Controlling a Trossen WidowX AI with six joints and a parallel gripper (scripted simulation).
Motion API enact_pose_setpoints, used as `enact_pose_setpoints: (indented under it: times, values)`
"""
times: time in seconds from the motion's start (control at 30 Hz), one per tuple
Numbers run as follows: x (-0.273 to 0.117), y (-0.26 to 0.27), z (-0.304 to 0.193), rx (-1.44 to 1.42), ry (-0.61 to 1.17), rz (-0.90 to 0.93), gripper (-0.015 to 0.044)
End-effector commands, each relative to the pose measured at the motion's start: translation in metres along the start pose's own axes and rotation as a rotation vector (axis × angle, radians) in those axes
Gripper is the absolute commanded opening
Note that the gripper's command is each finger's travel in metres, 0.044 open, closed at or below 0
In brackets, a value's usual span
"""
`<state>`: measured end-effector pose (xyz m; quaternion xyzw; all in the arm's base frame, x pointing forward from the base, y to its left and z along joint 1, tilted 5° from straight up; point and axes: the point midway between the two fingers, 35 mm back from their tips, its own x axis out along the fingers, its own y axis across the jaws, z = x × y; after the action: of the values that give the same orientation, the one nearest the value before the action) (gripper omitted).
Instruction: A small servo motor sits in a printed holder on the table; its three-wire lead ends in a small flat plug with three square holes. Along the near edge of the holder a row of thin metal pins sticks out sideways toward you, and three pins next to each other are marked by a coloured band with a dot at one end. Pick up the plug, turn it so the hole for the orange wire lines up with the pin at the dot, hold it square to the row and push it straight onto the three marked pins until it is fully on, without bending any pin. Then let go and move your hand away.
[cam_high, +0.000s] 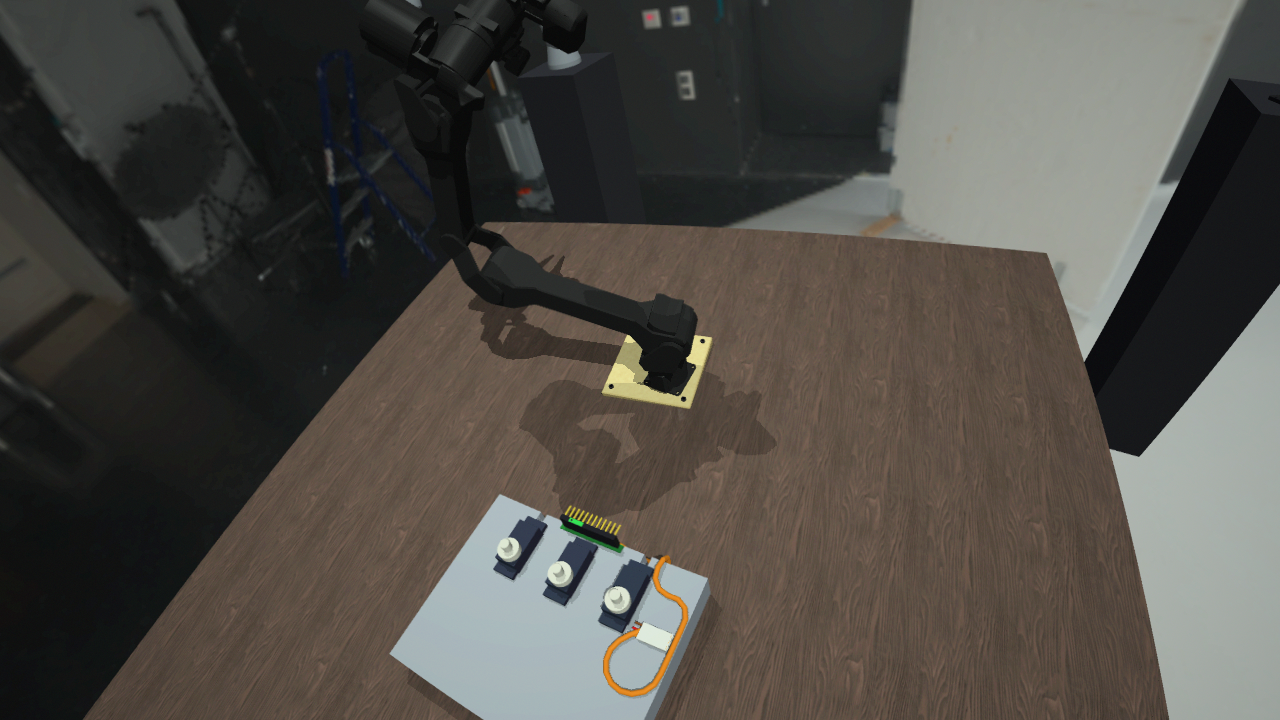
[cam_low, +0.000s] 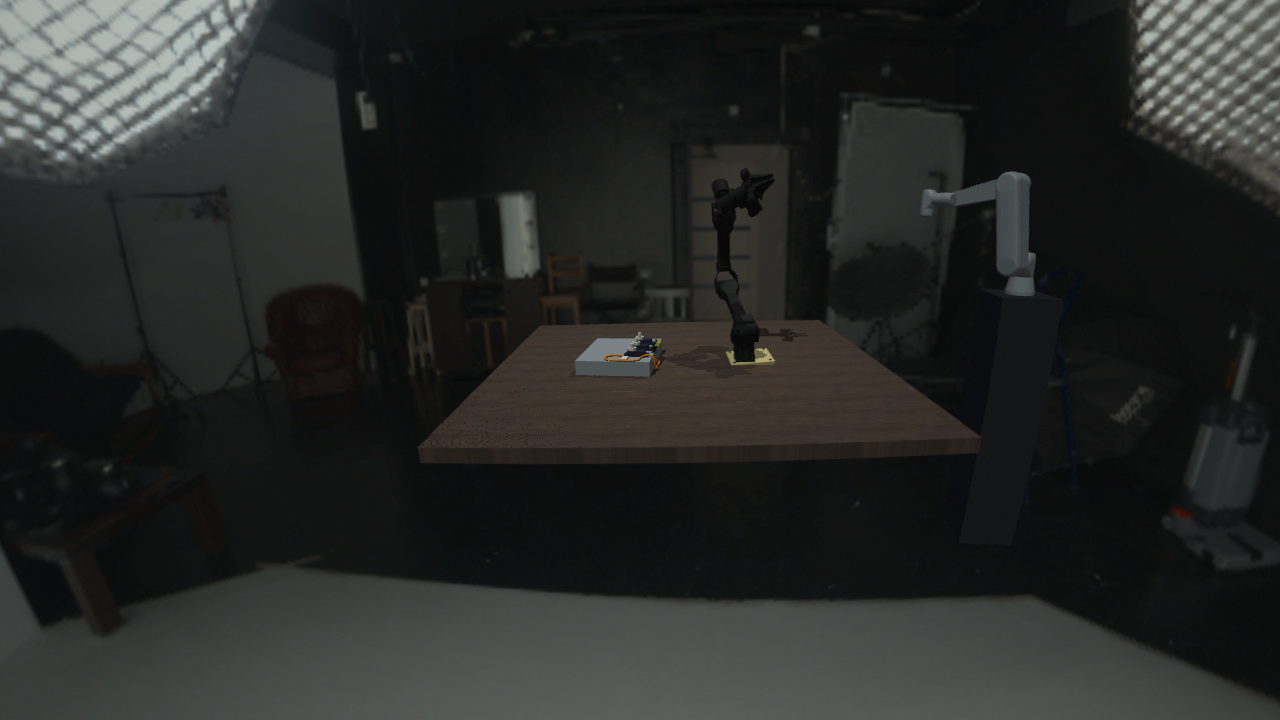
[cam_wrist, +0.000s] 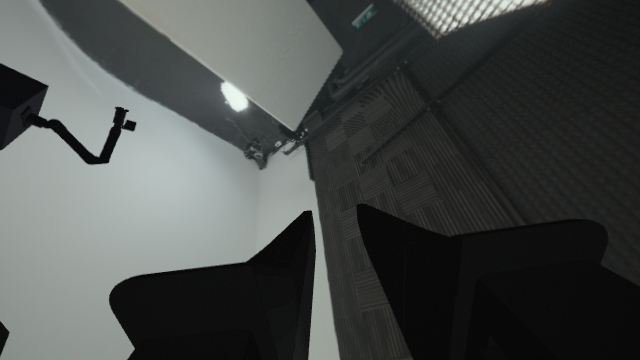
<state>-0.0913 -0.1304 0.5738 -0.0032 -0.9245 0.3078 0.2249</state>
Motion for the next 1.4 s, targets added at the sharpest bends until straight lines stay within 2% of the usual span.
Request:
enact_pose_setpoints:
  times: [0.0,0.4,0.73,1.0,1.37]
  values:
    - [0.018,0.03,-0.018,0.079,0.096,0.085,0.0115]
    - [0.034,0.086,-0.057,0.226,0.316,0.217,0.0115]
    - [0.03,0.134,-0.092,0.333,0.531,0.304,0.0115]
    - [0.013,0.176,-0.125,0.415,0.742,0.35,0.0115]
    - [-0.032,0.224,-0.165,0.5,1.051,0.361,0.0115]
